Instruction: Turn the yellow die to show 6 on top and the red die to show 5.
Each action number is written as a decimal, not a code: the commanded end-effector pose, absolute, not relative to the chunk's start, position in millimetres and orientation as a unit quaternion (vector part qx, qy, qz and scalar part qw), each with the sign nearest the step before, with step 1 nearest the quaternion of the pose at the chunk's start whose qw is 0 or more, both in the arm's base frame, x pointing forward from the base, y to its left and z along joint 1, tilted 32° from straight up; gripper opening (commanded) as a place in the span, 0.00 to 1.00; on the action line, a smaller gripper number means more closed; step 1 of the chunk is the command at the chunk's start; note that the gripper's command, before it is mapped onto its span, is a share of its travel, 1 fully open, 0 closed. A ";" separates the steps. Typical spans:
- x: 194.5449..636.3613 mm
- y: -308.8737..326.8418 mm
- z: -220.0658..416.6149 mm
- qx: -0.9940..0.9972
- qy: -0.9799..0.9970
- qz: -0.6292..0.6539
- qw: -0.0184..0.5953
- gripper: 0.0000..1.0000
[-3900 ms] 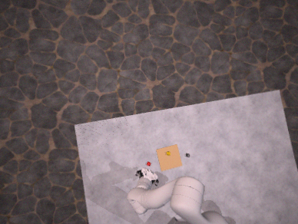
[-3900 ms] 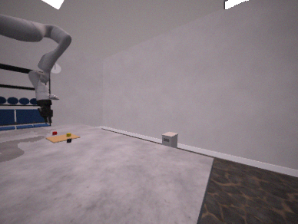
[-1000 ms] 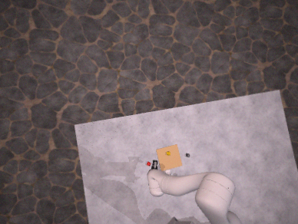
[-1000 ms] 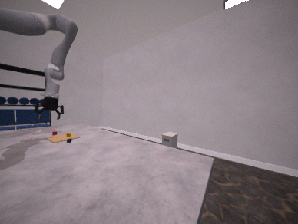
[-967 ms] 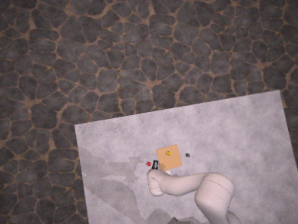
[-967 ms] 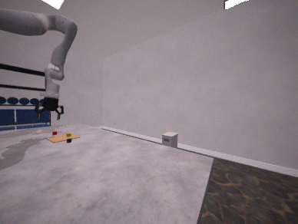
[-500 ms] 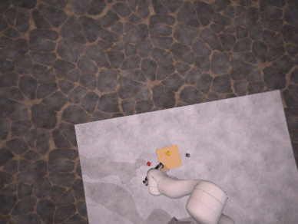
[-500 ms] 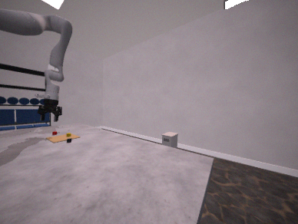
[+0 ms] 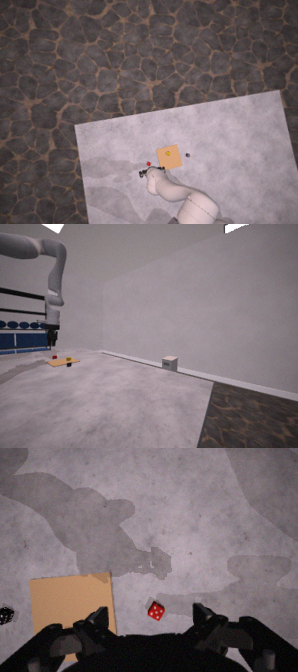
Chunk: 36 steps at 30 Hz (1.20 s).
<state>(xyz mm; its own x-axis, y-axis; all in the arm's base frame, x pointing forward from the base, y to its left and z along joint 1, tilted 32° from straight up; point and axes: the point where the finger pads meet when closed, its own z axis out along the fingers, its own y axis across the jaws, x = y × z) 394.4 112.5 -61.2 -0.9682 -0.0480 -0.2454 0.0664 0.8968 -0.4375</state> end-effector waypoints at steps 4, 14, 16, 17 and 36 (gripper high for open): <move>396.6 116.5 -62.4 0.051 0.963 -0.220 0.145 1.00; 406.9 118.4 -61.0 0.169 0.948 -0.195 0.187 1.00; 408.4 118.7 -60.7 0.185 0.945 -0.191 0.192 1.00; 408.4 118.7 -60.7 0.185 0.945 -0.191 0.192 1.00; 413.9 119.9 -59.3 0.238 0.932 -0.176 0.211 1.00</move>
